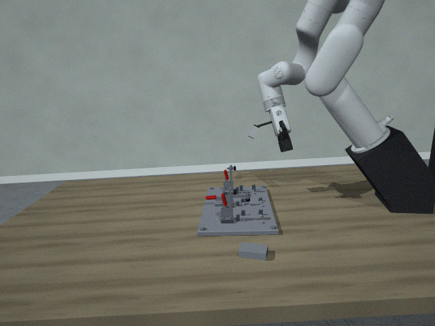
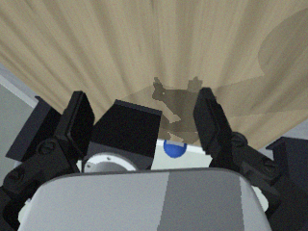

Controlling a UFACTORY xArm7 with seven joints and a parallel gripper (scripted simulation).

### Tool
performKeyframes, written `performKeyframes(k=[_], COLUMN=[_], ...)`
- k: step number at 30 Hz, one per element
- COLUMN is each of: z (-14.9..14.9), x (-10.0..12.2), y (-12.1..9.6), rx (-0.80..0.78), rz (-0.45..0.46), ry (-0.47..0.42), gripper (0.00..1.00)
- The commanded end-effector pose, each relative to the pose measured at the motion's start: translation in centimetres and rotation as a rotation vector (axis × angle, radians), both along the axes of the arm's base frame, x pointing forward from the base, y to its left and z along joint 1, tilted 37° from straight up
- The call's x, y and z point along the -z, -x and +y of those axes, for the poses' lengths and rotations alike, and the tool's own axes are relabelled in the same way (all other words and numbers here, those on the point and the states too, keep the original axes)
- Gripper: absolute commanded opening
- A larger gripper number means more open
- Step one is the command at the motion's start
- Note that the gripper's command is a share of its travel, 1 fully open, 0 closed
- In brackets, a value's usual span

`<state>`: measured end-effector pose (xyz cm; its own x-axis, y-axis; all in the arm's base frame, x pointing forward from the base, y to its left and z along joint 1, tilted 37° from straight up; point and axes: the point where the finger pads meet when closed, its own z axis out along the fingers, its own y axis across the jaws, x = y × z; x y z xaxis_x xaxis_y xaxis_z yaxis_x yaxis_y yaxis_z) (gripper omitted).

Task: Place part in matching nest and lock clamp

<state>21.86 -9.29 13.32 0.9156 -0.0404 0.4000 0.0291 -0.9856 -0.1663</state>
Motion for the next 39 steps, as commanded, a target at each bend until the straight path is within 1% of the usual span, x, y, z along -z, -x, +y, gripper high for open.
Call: performKeyframes(k=[1, 2, 3, 4, 6, 7, 8, 9, 10, 11, 12, 39], z=[-1.7, -1.9, -1.9, -1.7, -1.7, -1.2, -1.2, -0.7, -0.7, -0.3, -0.1, -0.1], x=[-1.9, -4.3, -4.3, -6.5, -6.5, -8.3, -8.3, -9.7, -9.7, -10.5, -10.8, -10.9], y=[-2.6, -4.5, -4.5, -6.3, -6.3, -7.7, -7.7, -8.7, -8.7, -9.2, -9.5, -9.5], rx=[0.056, 0.085, 0.085, 0.105, 0.105, 0.119, 0.119, 0.126, 0.126, 0.13, 0.132, 0.132], rz=[-0.007, -0.054, -0.054, -0.103, -0.103, -0.147, -0.147, -0.18, -0.18, -0.201, -0.21, -0.212], ry=[0.095, 0.149, 0.149, 0.19, 0.19, 0.218, 0.218, 0.236, 0.236, 0.245, 0.249, 0.249], gripper=[1.0, 1.0, 1.0, 1.0, 1.0, 1.0, 1.0, 1.0, 1.0, 1.0, 1.0, 1.0])
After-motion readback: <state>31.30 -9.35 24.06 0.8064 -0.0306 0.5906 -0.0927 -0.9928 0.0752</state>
